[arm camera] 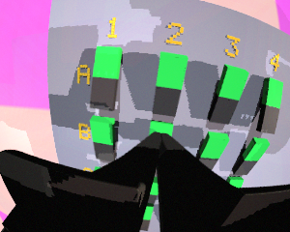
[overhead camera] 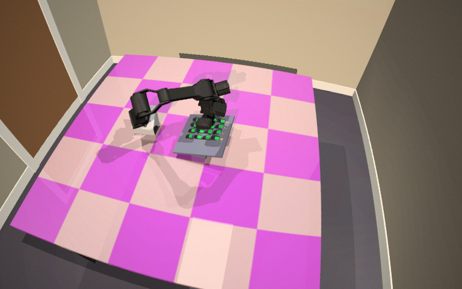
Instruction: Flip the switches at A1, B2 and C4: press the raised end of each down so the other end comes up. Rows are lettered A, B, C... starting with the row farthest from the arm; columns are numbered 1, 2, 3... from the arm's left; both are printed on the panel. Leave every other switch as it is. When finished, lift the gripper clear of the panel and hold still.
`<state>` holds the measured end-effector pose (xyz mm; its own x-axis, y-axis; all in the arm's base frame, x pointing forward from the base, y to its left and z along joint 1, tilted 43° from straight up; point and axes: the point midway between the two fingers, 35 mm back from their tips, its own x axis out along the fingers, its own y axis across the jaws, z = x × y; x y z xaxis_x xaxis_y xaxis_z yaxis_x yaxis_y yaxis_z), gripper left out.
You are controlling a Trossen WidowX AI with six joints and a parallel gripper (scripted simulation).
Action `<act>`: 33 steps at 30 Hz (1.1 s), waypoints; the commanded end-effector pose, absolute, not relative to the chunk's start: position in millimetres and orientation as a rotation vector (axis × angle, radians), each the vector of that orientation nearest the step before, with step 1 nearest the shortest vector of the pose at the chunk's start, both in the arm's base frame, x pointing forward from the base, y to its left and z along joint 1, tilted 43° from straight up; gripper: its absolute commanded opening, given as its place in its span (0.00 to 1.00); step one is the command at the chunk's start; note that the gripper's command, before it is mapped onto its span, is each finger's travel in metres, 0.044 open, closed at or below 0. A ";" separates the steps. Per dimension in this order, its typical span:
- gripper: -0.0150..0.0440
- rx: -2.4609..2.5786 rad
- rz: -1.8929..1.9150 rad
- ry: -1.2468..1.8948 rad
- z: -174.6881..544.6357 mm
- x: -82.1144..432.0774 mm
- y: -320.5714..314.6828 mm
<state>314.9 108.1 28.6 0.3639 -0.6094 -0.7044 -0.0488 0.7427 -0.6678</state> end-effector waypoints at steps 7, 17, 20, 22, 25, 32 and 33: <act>0.25 -0.675 -0.385 1.133 72.4 289.5 146.7; 0.25 -0.679 -0.387 1.136 100.1 249.1 90.1; 0.25 -0.680 -0.387 1.136 103.2 239.4 77.9; 0.25 -0.680 -0.387 1.136 103.2 239.4 77.9; 0.25 -0.680 -0.387 1.136 103.2 239.4 77.9; 0.25 -0.684 -0.378 1.110 79.0 252.2 56.2; 0.25 -0.684 -0.378 1.110 79.0 252.2 56.2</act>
<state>249.0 66.2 86.9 0.4009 -0.5959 -0.6958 -0.0536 0.7430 -0.6672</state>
